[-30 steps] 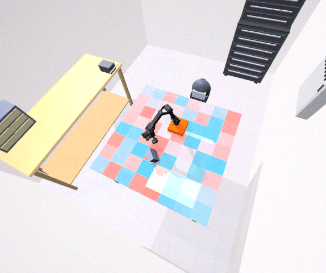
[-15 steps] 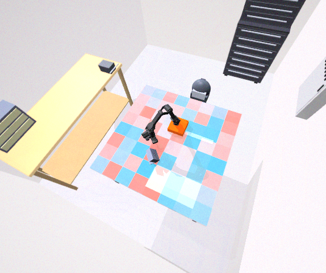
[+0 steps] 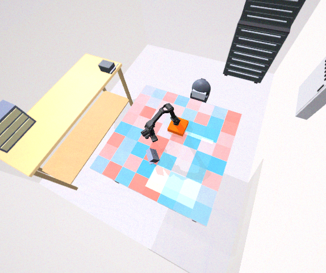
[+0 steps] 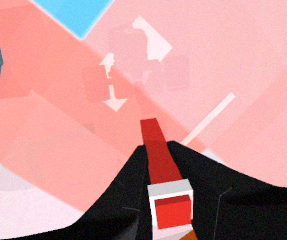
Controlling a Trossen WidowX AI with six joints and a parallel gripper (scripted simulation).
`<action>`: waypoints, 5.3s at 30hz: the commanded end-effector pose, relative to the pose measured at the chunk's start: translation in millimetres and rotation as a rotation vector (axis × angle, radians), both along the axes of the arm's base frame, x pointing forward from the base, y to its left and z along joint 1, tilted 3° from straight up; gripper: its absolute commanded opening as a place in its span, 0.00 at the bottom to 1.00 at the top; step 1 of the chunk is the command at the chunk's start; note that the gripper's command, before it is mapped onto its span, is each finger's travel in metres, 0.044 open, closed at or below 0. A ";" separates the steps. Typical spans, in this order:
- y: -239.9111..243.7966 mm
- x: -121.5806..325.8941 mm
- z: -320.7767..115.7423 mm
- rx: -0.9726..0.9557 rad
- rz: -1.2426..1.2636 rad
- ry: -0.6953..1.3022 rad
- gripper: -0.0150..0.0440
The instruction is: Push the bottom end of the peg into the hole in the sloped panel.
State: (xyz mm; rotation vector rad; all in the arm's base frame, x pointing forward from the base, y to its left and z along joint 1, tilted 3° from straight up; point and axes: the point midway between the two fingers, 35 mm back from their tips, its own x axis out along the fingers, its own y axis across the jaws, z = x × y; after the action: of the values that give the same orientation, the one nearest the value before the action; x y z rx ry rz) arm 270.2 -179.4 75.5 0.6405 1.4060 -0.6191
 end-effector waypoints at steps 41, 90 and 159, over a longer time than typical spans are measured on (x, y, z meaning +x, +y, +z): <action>21.0 18.4 30.7 -0.177 0.245 0.023 0.25; 59.5 51.0 25.7 -0.454 0.617 0.051 0.25; 132.5 81.1 34.4 -0.859 1.053 0.068 0.25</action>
State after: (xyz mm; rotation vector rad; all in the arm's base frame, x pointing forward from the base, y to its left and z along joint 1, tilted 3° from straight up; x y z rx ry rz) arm 352.9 -50.7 111.7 -0.7455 1.1736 -0.3189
